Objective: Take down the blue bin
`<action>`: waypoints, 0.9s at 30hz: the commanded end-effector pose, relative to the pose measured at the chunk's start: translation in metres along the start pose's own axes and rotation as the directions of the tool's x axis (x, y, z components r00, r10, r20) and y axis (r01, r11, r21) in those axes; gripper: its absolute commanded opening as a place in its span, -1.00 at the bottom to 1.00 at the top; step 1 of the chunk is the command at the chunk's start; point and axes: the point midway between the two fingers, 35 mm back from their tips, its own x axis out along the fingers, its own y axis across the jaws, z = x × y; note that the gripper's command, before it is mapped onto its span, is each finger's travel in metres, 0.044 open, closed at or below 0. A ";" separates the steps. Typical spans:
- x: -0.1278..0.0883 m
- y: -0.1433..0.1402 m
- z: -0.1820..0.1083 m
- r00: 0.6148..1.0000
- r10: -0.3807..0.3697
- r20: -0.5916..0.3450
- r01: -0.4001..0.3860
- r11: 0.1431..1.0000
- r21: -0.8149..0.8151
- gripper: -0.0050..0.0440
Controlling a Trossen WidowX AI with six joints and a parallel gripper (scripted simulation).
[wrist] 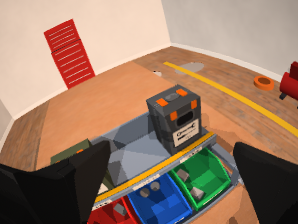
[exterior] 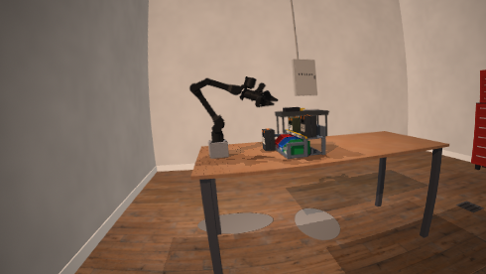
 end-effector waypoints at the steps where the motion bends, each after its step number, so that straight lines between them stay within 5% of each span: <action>1: 0.012 0.001 -0.018 0.995 -0.063 -0.082 0.068 0.996 0.064 1.00; 3: 0.021 -0.001 -0.036 0.982 -0.112 -0.154 0.130 0.985 0.111 1.00; 15: 0.021 -0.001 -0.036 0.982 -0.112 -0.154 0.130 0.985 0.111 1.00; 20: 0.045 -0.004 -0.080 0.918 -0.208 -0.338 0.287 0.936 0.204 1.00; 27: 0.045 -0.004 -0.080 0.918 -0.208 -0.338 0.287 0.936 0.204 1.00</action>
